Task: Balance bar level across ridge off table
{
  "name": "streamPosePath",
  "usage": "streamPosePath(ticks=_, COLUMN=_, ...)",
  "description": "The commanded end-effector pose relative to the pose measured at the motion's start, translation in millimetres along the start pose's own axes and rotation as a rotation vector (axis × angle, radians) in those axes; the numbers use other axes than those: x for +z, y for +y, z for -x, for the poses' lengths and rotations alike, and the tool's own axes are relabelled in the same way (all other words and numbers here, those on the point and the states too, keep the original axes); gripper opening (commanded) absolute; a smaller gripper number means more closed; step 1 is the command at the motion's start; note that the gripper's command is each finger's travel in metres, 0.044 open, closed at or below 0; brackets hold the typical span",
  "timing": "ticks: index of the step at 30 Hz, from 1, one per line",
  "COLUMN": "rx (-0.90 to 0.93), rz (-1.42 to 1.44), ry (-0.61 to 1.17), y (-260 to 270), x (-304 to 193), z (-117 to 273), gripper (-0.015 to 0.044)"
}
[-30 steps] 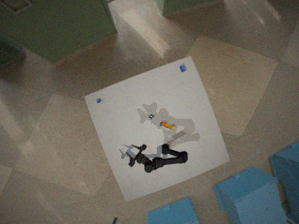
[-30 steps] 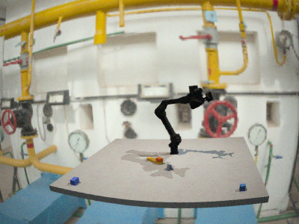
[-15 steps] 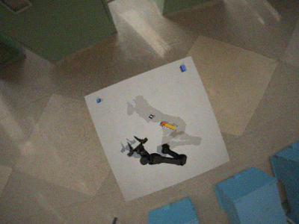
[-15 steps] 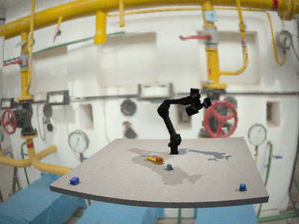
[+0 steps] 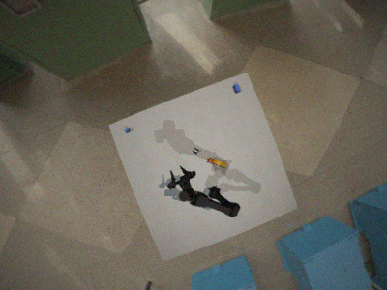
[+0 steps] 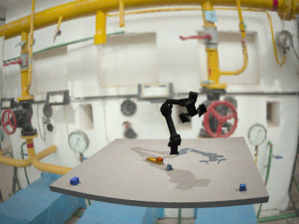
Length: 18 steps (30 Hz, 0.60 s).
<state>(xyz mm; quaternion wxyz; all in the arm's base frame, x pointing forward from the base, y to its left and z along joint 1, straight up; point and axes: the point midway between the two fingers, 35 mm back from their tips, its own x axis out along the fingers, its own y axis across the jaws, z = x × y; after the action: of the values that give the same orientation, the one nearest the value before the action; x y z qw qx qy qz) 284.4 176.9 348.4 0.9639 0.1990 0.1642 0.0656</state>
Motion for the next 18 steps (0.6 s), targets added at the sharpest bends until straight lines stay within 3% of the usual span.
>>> streamPosePath(ticks=1, rx=-0.060, rz=-0.032, ry=0.026, y=-17.1, x=-2.9, z=-9.5, gripper=0.0315)
streamPosePath(ticks=18, rx=-0.323, rz=-0.248, ry=0.126, y=-98.7, x=-14.1, z=-37.0, gripper=0.0315)
